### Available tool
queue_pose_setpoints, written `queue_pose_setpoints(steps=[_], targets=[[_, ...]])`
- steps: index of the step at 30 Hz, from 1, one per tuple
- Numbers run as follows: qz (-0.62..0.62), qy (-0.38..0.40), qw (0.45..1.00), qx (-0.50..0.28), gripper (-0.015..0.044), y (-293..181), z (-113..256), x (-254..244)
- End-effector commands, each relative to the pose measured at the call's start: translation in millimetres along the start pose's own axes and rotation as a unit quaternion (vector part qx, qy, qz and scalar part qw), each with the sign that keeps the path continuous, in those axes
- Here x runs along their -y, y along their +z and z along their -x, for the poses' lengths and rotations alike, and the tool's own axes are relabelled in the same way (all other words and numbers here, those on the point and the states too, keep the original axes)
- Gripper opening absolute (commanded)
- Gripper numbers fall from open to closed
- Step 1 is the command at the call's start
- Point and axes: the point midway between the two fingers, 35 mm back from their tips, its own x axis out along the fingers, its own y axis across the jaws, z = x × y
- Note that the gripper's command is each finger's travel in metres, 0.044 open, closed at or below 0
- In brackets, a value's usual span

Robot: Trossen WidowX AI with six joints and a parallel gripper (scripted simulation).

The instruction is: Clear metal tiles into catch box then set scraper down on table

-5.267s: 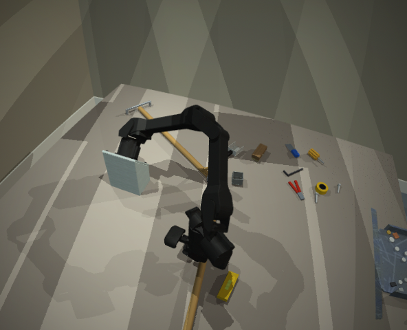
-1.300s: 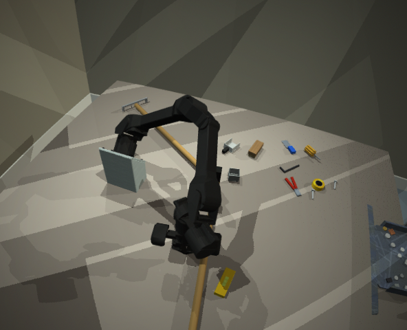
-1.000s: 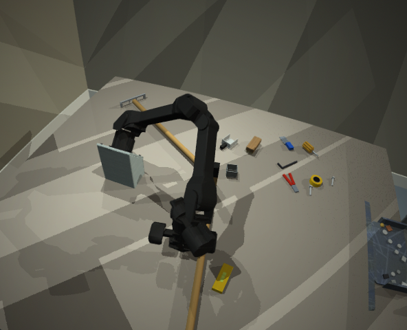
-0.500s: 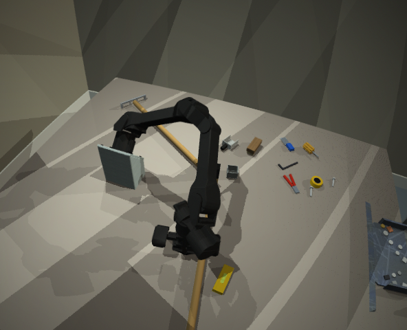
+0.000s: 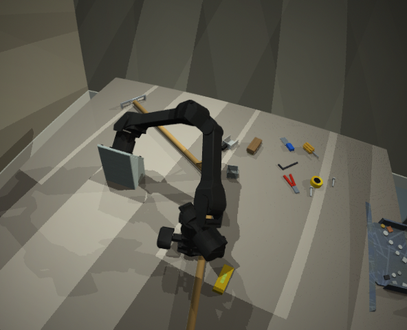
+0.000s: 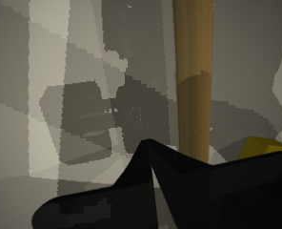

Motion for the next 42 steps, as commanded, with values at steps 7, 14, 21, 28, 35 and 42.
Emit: queue_pose_setpoints(steps=[7,14,21,28,35,42], targets=[[-0.003,-0.002,1.000,0.002,0.0000,-2,0,11],[-0.003,-0.002,1.000,0.002,0.0000,-2,0,18],[-0.003,-0.002,1.000,0.002,0.0000,-3,0,25],[-0.003,-0.002,1.000,0.002,0.0000,-3,0,32],[-0.003,-0.002,1.000,0.002,0.0000,-3,0,39],[-0.003,-0.002,1.000,0.002,0.0000,-3,0,46]])
